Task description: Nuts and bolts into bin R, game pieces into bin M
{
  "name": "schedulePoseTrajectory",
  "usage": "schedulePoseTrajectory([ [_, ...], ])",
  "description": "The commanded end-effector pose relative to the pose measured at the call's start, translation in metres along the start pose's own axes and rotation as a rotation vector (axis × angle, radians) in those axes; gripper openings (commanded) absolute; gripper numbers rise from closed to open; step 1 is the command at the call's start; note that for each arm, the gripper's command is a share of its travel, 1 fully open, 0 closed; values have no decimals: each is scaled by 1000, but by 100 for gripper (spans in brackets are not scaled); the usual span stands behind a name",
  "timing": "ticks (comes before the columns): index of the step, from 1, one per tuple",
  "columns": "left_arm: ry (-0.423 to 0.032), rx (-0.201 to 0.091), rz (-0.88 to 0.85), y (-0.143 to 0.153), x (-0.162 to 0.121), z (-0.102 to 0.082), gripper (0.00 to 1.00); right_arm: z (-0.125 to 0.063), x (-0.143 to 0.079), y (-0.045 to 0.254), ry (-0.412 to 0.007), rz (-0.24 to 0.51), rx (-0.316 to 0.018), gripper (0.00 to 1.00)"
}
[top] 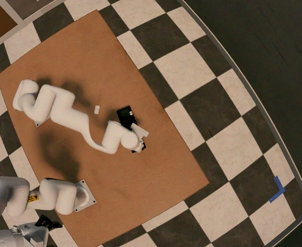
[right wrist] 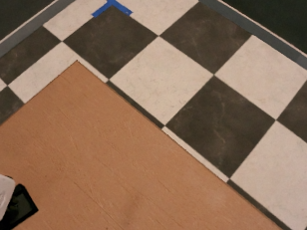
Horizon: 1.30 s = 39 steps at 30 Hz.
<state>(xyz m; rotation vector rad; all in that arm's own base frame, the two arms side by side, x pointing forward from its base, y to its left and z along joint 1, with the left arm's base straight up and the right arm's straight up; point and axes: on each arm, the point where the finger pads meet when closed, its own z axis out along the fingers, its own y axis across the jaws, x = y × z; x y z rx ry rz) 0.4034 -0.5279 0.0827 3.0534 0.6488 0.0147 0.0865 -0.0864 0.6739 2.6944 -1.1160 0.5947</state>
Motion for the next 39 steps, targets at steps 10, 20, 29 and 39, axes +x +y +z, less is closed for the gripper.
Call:
schedulePoseTrajectory([
  [10, -4, 6, 404, 1, 0, -3, 10, 0, 0, 0, 1, 0, 0, 100],
  [20, -9, 15, 635, 1, 0, -3, 10, 0, 0, 0, 1, 0, 0, 100],
  [29, -9, 15, 635, 1, 0, -3, 10, 0, 0, 0, 1, 0, 0, 100],
  [39, -9, 15, 635, 1, 0, 5, 10, 0, 0, 0, 1, 0, 0, 100],
])
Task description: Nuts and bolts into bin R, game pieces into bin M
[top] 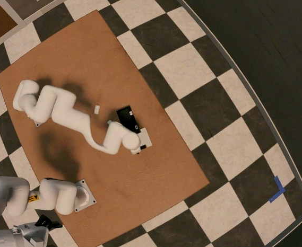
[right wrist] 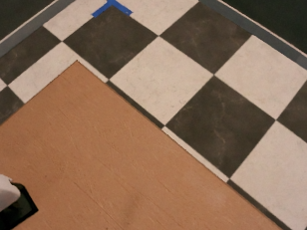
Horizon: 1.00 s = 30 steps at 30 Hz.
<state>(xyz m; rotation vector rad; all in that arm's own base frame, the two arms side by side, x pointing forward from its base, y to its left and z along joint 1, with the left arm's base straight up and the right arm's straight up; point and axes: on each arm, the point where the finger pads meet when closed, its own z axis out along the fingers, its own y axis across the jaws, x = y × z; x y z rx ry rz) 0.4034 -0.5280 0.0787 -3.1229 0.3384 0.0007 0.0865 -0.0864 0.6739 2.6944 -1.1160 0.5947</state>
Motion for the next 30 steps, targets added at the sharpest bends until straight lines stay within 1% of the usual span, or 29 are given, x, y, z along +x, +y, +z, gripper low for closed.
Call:
schedulePoseTrajectory([
  [1, 4, -4, 0, 1, 1, 3, 10, 0, 0, 0, 1, 0, 0, 100],
  [13, 4, -4, 0, 1, 1, 27, 10, 0, 0, 0, 1, 0, 0, 100],
  [15, 4, -4, 0, 1, 1, 27, 10, 0, 0, 0, 1, 0, 0, 100],
  [21, 4, -4, 0, 1, 1, 39, 10, 0, 0, 0, 1, 0, 0, 100],
  [30, 4, -4, 0, 1, 1, 40, 10, 0, 0, 0, 1, 0, 0, 100],
])
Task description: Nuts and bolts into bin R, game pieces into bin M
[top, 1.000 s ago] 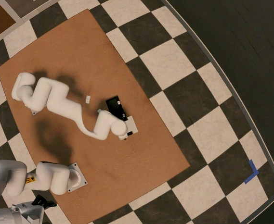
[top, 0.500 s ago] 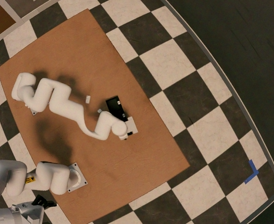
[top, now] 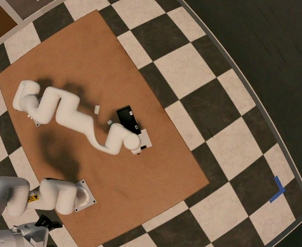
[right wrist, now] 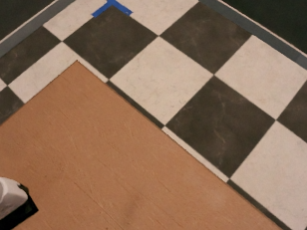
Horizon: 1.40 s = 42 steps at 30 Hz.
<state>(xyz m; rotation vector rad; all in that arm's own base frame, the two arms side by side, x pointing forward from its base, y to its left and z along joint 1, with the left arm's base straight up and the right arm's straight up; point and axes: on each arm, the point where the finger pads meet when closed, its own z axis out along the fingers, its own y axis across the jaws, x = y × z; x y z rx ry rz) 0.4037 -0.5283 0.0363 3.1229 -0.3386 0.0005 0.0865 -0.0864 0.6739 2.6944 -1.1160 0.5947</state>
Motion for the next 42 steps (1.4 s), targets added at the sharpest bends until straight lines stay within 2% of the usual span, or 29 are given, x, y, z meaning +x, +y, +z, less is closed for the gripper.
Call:
schedulePoseTrajectory([
  [1, 4, -3, 0, 1, 1, -2, 10, 0, 0, 0, 1, 0, 0, 100],
  [5, 3, -3, 0, 1, 1, -2, 10, 0, 0, 0, 1, 0, 0, 100],
  [6, 3, -3, 0, 1, 1, -2, 21, 0, 0, 0, 1, 0, 0, 100],
  [23, 4, -3, 0, 1, 1, -2, 21, 0, 0, 0, 1, 0, 0, 100],
  [42, 4, -3, 0, 1, 1, -25, 21, 0, 0, 0, 1, 0, 0, 100],
])
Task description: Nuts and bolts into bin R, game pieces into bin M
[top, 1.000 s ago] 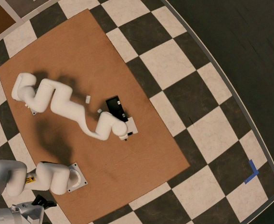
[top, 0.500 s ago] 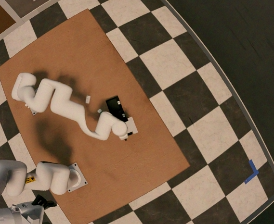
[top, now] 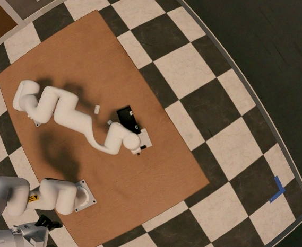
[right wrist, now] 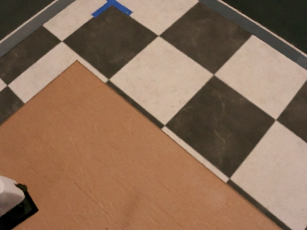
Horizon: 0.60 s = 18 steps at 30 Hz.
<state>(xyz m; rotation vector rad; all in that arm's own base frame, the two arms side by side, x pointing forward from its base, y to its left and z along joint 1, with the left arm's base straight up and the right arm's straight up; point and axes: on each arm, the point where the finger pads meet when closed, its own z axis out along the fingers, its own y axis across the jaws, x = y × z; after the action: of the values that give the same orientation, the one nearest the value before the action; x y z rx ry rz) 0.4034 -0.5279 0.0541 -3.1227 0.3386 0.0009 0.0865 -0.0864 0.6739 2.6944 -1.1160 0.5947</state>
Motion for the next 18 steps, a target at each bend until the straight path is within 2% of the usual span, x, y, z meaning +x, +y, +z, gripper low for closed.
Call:
schedulePoseTrajectory([
  [1, 4, -4, 0, 1, 1, -8, 21, 0, 0, 0, 1, 0, 0, 100],
  [4, 4, -4, 0, 1, 1, -12, 21, 0, 0, 0, 1, 0, 0, 100],
  [8, 4, -4, 0, 1, 1, -31, 21, 0, 0, 0, 1, 0, 0, 100],
  [15, 4, -4, 0, 1, 1, -31, 21, 0, 0, 0, 1, 0, 0, 100],
  [16, 4, -4, -50, -3, -6, -32, 32, 0, 0, 0, 1, 0, 0, 100],
  [18, 4, -4, -150, -10, -21, -33, 32, 0, 0, 0, 1, 0, 0, 100],
])
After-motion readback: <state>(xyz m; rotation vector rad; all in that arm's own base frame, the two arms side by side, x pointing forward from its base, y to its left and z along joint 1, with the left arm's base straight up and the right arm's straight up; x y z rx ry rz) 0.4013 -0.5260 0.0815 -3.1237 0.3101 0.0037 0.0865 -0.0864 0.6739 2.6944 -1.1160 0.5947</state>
